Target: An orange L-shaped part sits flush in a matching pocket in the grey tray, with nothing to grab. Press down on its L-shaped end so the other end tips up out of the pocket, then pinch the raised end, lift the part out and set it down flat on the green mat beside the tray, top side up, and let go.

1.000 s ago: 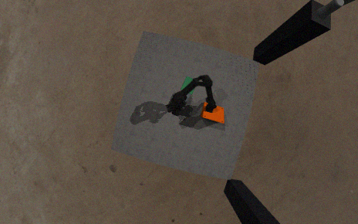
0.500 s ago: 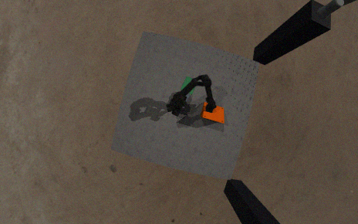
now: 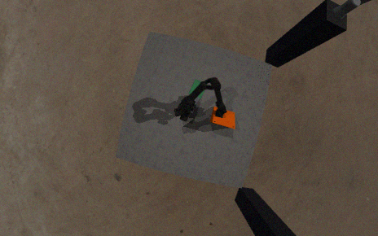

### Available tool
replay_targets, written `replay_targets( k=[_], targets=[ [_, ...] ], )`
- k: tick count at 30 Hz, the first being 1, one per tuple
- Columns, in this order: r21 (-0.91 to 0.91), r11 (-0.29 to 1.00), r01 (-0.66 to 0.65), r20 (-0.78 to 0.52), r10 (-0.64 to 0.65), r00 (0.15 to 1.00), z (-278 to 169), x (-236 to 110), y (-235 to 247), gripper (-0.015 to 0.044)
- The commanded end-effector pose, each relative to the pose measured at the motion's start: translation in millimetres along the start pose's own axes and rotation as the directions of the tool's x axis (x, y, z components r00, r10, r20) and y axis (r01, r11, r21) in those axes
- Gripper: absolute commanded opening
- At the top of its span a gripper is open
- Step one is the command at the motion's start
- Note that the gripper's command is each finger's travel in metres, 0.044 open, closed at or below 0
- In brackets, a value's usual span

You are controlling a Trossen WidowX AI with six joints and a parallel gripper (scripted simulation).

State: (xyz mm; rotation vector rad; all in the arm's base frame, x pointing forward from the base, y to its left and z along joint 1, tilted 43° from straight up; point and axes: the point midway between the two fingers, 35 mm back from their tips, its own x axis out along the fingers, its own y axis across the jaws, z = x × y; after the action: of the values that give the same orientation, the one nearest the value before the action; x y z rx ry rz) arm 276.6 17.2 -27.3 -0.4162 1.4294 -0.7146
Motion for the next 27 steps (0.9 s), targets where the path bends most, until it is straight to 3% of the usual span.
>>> replay_targets(
  k=[1,27],
  targets=[
    [-0.007,1.0,0.012,-0.001,-0.012,1.0,-1,2,-3,0.018],
    [-0.007,1.0,0.011,-0.001,-0.011,1.0,-1,-14,10,0.018]
  ],
)
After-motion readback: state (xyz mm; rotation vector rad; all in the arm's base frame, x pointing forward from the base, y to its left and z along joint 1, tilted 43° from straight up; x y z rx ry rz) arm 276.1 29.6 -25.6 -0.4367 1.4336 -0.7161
